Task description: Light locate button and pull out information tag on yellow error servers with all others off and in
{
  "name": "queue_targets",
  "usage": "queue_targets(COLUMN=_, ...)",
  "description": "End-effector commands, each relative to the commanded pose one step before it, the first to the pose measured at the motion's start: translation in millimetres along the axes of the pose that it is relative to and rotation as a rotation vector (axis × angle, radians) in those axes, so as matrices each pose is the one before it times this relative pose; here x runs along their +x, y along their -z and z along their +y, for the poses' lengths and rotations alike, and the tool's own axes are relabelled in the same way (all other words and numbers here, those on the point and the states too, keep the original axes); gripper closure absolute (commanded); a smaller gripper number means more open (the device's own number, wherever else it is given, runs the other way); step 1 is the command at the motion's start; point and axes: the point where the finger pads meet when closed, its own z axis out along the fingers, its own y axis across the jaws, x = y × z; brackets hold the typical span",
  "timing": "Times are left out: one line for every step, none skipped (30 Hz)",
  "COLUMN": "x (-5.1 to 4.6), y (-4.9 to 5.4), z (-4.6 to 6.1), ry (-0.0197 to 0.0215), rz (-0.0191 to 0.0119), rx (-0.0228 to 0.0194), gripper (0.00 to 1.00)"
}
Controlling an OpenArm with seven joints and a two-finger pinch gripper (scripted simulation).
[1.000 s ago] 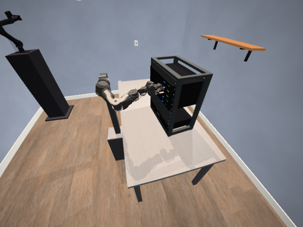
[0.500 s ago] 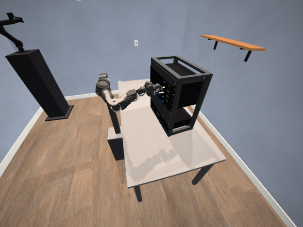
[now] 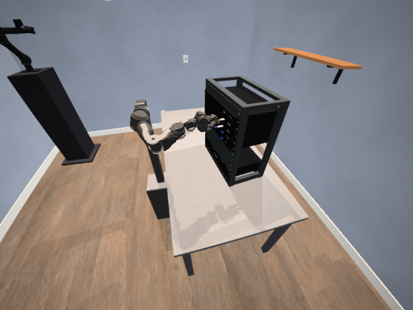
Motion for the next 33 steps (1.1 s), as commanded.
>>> queue_targets(x=3.245, y=0.56, z=3.58, ry=-0.00188, rz=0.01113, rx=-0.01409, gripper=1.0)
queue_targets(x=0.0, y=0.0, z=0.0, ry=0.0, rz=0.0, rx=0.0, gripper=1.0)
queue_targets(x=0.0, y=0.0, z=0.0, ry=0.0, rz=0.0, rx=0.0, gripper=1.0)
queue_targets(x=0.023, y=0.8, z=0.01, ry=-0.00002, rz=-0.00002, rx=-0.00003, gripper=1.0)
queue_targets(x=0.067, y=1.64, z=0.03, ry=0.00001, rz=-0.00001, rx=-0.00003, gripper=1.0)
queue_targets(x=0.103, y=2.27, z=0.04, ry=0.00003, rz=0.0, rx=-0.00003, gripper=1.0)
queue_targets(x=0.11, y=2.48, z=0.05, ry=0.00003, rz=-0.00001, rx=-0.00004, gripper=1.0)
queue_targets(x=0.088, y=2.21, z=0.04, ry=0.0, rz=-0.00002, rx=-0.00005, gripper=1.0)
queue_targets(x=0.073, y=1.56, z=0.03, ry=0.00002, rz=0.0, rx=-0.00002, gripper=1.0)
queue_targets(x=0.045, y=0.76, z=0.01, ry=0.00003, rz=0.00002, rx=0.0, gripper=1.0)
queue_targets(x=0.009, y=0.13, z=0.0, ry=0.00001, rz=0.0, rx=0.0, gripper=1.0)
queue_targets(x=0.0, y=0.0, z=0.0, ry=0.0, rz=0.0, rx=0.0, gripper=1.0)
queue_targets(x=0.0, y=0.0, z=0.0, ry=0.0, rz=0.0, rx=0.0, gripper=1.0)
queue_targets(x=0.0, y=0.0, z=0.0, ry=0.0, rz=0.0, rx=0.0, gripper=1.0)
queue_targets(x=0.0, y=0.0, z=0.0, ry=0.0, rz=0.0, rx=0.0, gripper=1.0)
queue_targets(x=0.0, y=0.0, z=0.0, ry=0.0, rz=0.0, rx=0.0, gripper=1.0)
queue_targets(x=0.0, y=0.0, z=0.0, ry=0.0, rz=0.0, rx=0.0, gripper=1.0)
queue_targets(x=0.004, y=0.05, z=0.0, ry=0.0, rz=0.0, rx=0.0, gripper=1.0)
queue_targets(x=0.0, y=0.0, z=0.0, ry=0.0, rz=0.0, rx=0.0, gripper=1.0)
queue_targets(x=0.0, y=0.0, z=0.0, ry=0.0, rz=0.0, rx=0.0, gripper=1.0)
queue_targets(x=0.025, y=0.28, z=0.01, ry=-0.00001, rz=-0.00001, rx=-0.00001, gripper=1.0)
queue_targets(x=0.054, y=0.57, z=0.03, ry=-0.00001, rz=-0.00002, rx=-0.00002, gripper=1.0)
queue_targets(x=0.081, y=0.79, z=0.04, ry=-0.00001, rz=-0.00001, rx=-0.00002, gripper=1.0)
queue_targets(x=0.096, y=0.87, z=0.04, ry=0.00001, rz=0.0, rx=-0.00001, gripper=1.0)
queue_targets(x=0.094, y=0.79, z=0.04, ry=0.00002, rz=0.00001, rx=0.0, gripper=1.0)
queue_targets(x=0.071, y=0.56, z=0.03, ry=0.00002, rz=0.00001, rx=0.0, gripper=1.0)
queue_targets(x=0.036, y=0.27, z=0.01, ry=0.00001, rz=0.00001, rx=0.0, gripper=1.0)
queue_targets(x=0.006, y=0.05, z=0.0, ry=0.0, rz=0.0, rx=0.0, gripper=1.0)
queue_targets(x=0.0, y=0.0, z=0.0, ry=0.0, rz=0.0, rx=0.0, gripper=1.0)
queue_targets(x=0.0, y=0.0, z=0.0, ry=0.0, rz=0.0, rx=0.0, gripper=1.0)
queue_targets(x=0.0, y=0.0, z=0.0, ry=0.0, rz=0.0, rx=0.0, gripper=1.0)
queue_targets(x=0.0, y=0.0, z=0.0, ry=0.0, rz=0.0, rx=0.0, gripper=1.0)
queue_targets(x=0.0, y=0.0, z=0.0, ry=0.0, rz=0.0, rx=0.0, gripper=1.0)
